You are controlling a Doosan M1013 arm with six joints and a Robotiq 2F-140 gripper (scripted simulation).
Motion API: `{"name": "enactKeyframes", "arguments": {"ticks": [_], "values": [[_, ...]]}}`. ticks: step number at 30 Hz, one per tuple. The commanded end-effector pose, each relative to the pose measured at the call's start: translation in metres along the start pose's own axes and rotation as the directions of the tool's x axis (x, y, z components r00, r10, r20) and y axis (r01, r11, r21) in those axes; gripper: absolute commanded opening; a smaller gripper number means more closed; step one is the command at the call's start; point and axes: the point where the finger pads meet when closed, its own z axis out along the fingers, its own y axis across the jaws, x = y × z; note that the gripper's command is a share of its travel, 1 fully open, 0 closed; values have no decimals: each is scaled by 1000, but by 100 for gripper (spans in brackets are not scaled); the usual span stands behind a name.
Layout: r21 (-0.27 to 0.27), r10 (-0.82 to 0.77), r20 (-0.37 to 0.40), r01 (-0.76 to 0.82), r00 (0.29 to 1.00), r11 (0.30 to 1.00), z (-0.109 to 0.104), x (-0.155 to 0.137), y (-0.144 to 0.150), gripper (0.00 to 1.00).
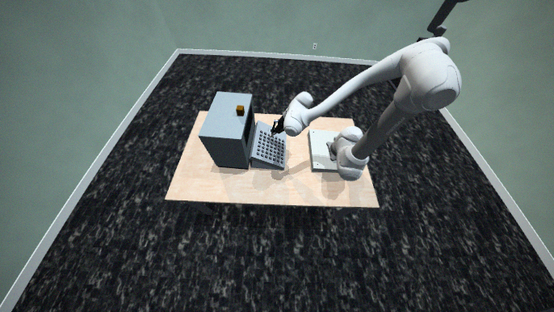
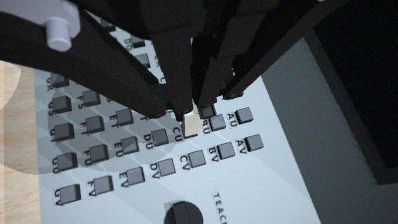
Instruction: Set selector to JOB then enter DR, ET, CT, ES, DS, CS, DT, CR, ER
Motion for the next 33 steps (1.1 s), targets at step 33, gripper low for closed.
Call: {"name": "enactKeyframes", "arguments": {"ticks": [33], "values": [[0, 0, 0, 0, 1000, 1000, 6, -34, 68, 0]]}}
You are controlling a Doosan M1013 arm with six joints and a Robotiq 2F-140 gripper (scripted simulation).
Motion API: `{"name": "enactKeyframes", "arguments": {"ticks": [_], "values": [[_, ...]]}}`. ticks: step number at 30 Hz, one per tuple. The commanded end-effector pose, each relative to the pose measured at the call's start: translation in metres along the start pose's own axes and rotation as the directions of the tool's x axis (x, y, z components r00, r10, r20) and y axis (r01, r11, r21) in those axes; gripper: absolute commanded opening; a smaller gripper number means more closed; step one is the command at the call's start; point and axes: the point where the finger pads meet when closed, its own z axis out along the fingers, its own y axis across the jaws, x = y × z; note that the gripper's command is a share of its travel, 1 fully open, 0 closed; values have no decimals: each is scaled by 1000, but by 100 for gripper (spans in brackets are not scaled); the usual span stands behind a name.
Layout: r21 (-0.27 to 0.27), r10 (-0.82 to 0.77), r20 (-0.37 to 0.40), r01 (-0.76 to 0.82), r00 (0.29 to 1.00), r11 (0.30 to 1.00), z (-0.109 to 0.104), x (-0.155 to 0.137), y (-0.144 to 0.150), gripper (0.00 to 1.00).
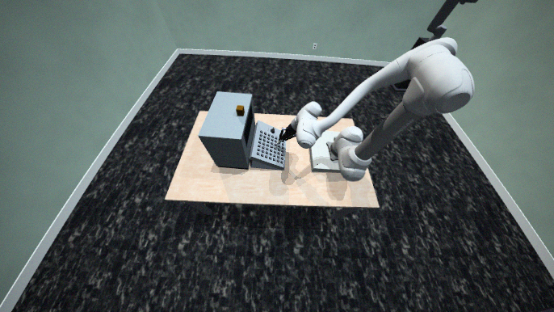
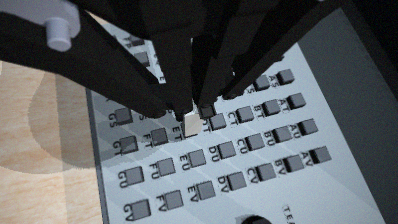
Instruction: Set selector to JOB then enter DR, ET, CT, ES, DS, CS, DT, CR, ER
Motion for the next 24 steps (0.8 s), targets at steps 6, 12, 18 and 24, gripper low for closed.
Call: {"name": "enactKeyframes", "arguments": {"ticks": [6, 12, 18, 24], "values": [[0, 0, 0, 0, 1000, 1000, 12, 0, 0, 0], [0, 0, 0, 0, 1000, 1000, 17, 0, 0, 0], [0, 0, 0, 0, 1000, 1000, 17, 0, 0, 0], [0, 0, 0, 0, 1000, 1000, 17, 0, 0, 0]]}}
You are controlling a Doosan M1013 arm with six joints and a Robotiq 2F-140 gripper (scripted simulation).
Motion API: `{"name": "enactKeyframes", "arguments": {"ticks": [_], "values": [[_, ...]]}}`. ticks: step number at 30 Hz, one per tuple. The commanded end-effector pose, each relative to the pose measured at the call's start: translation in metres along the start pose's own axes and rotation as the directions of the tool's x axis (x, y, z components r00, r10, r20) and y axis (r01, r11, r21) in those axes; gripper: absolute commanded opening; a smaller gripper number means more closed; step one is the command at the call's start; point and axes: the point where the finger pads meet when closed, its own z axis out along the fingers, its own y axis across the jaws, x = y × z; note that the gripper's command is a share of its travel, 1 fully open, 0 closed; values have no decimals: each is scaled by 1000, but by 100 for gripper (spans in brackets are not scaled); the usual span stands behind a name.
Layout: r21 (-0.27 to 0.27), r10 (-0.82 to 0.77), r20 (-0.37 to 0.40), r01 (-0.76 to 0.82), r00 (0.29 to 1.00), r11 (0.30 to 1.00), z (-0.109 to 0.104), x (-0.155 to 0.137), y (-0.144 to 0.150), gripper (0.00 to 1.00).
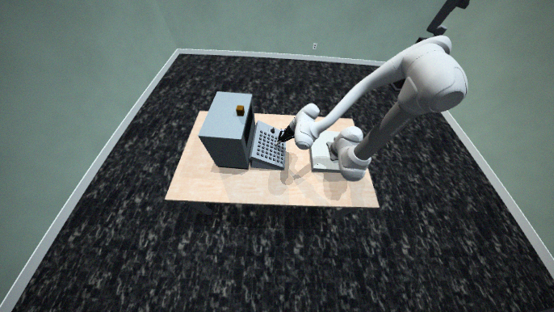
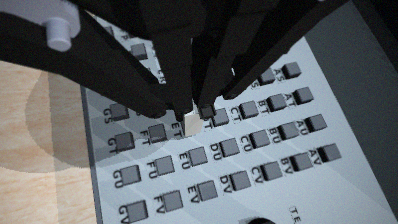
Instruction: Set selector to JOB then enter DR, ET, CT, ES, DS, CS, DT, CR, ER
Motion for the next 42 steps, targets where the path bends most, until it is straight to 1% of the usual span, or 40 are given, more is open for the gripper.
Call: {"name": "enactKeyframes", "arguments": {"ticks": [1, 16, 42], "values": [[0, 0, 0, 0, 1000, 1000, 0, 0, 0, 0], [0, 0, 0, 0, 1000, 1000, 1, 0, 0, 0], [0, 0, 0, 0, 1000, 1000, 12, 0, 0, 0]]}}
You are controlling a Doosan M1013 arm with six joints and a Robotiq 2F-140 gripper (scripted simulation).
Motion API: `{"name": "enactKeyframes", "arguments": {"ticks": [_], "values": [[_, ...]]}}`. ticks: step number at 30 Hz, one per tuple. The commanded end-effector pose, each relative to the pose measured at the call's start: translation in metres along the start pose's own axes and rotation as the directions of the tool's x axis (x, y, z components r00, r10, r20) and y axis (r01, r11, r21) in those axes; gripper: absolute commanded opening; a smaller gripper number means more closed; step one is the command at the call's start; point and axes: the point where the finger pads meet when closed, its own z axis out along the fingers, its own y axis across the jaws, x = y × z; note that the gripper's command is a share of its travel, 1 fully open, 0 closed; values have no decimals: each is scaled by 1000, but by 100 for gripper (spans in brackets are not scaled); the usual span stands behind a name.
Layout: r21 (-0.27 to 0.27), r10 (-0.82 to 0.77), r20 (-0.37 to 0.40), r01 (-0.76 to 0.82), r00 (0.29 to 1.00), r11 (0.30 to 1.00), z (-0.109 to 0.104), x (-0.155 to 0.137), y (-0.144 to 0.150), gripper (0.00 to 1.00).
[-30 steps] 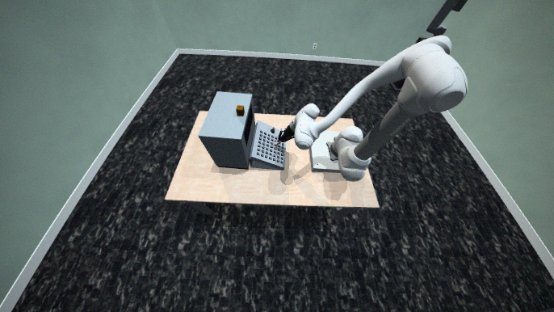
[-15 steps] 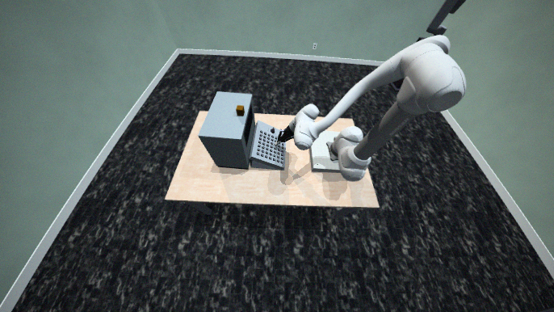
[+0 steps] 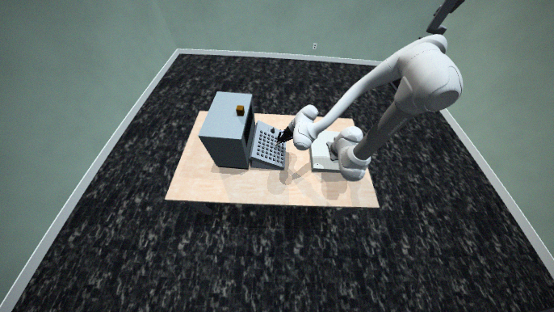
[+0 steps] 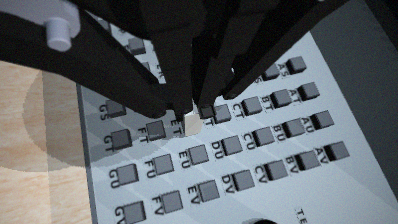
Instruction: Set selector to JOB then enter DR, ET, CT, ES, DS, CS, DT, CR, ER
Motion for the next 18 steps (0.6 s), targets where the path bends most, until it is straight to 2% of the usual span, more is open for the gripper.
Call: {"name": "enactKeyframes", "arguments": {"ticks": [1, 18], "values": [[0, 0, 0, 0, 1000, 1000, 1, 0, 0, 0], [0, 0, 0, 0, 1000, 1000, 3, 0, 0, 0]]}}
